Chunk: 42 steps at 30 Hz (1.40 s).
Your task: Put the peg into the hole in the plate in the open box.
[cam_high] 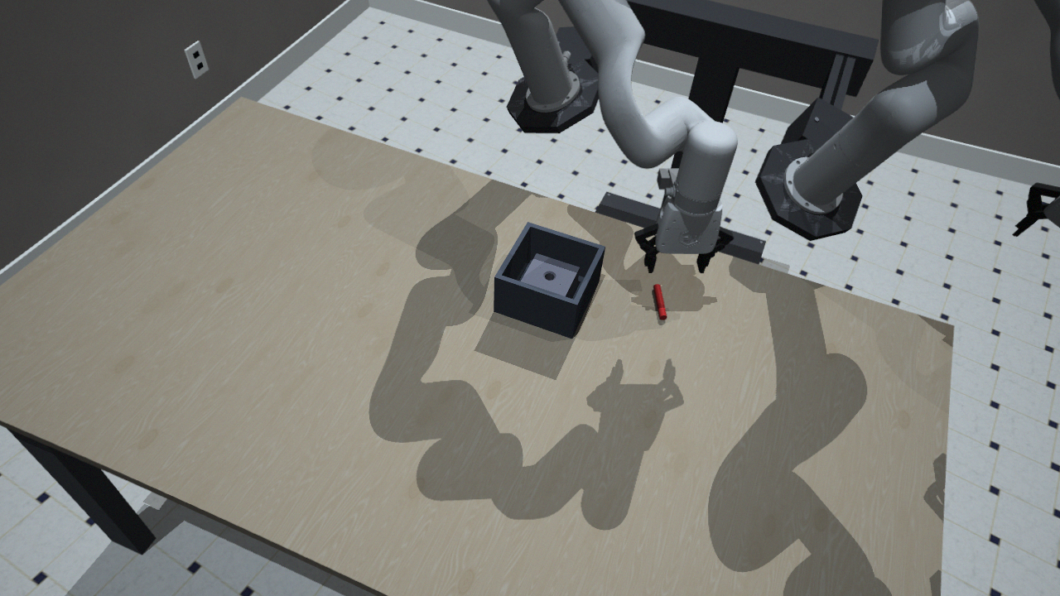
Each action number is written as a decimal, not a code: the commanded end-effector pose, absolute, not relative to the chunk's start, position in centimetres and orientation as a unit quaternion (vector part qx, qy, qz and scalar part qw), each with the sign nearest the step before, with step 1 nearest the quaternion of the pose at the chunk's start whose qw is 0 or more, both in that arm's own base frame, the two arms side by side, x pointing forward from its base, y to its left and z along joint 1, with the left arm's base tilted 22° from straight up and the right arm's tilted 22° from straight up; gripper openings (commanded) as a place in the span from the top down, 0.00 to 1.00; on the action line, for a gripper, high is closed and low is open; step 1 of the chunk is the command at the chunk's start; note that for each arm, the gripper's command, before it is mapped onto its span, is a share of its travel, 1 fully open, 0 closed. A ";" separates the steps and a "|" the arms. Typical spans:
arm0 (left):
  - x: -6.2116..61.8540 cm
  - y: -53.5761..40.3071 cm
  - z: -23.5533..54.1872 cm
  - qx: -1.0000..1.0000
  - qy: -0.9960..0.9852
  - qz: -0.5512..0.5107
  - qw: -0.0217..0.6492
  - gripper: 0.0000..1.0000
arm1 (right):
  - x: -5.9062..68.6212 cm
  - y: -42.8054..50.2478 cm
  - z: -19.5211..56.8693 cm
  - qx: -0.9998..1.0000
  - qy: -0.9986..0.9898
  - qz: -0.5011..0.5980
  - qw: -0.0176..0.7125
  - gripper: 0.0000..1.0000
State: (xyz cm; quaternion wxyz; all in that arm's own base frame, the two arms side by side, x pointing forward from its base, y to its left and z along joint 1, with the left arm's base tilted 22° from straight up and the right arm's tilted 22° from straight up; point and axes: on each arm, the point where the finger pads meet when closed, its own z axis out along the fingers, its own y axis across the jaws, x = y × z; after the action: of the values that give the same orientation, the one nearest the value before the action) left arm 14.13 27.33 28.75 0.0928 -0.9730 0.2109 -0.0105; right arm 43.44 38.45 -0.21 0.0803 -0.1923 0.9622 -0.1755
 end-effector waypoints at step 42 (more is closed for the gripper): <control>3.2 36.6 35.2 -0.842 -0.521 -0.079 0.113 0.00 | 43.5 38.6 -0.1 -0.192 0.962 -0.174 0.082 0.00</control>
State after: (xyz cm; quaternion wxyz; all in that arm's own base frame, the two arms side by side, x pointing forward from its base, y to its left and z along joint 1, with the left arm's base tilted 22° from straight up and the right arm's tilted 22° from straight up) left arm 4.55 35.73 34.51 0.1121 -0.8814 -0.4528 -0.0740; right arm 43.44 38.45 -0.21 0.0803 -0.1923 0.9622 -0.1755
